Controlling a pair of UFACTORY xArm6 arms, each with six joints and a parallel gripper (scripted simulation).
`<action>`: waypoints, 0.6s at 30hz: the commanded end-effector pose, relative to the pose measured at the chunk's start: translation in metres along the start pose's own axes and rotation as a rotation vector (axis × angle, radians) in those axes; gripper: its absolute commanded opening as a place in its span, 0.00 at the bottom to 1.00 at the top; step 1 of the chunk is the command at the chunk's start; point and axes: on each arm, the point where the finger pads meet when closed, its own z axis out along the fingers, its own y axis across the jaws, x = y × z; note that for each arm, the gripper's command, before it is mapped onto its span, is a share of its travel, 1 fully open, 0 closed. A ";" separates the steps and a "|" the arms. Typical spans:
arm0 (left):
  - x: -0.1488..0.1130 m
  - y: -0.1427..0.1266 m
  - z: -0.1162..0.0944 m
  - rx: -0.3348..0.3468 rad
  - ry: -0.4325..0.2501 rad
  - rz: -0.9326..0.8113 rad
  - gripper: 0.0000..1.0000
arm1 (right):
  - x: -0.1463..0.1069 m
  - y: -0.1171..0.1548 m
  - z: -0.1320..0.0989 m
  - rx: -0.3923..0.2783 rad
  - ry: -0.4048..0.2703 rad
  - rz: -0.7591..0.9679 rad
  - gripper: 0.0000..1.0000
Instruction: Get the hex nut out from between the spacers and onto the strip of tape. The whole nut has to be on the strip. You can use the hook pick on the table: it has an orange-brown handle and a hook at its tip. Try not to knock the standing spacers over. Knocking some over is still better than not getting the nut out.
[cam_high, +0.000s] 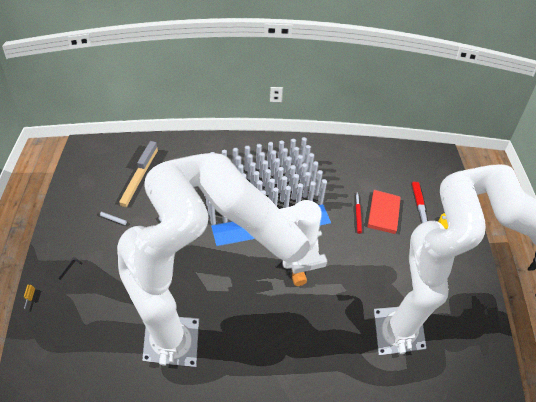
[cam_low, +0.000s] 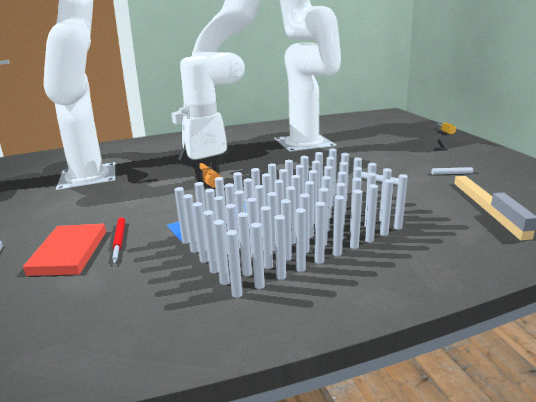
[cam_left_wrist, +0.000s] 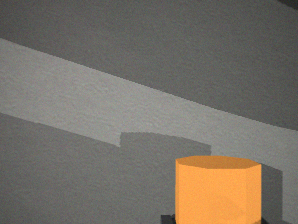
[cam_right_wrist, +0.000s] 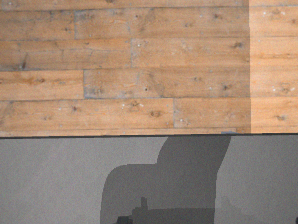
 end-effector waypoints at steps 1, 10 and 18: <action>0.000 -0.001 0.000 0.004 -0.001 0.000 0.00 | 0.001 0.000 -0.002 0.000 0.005 0.000 1.00; 0.000 -0.001 0.000 0.004 -0.001 0.000 0.00 | 0.001 0.000 -0.002 0.000 0.005 0.000 1.00; 0.000 -0.001 0.000 0.004 -0.001 0.000 0.65 | 0.001 0.000 -0.002 0.000 0.005 0.000 1.00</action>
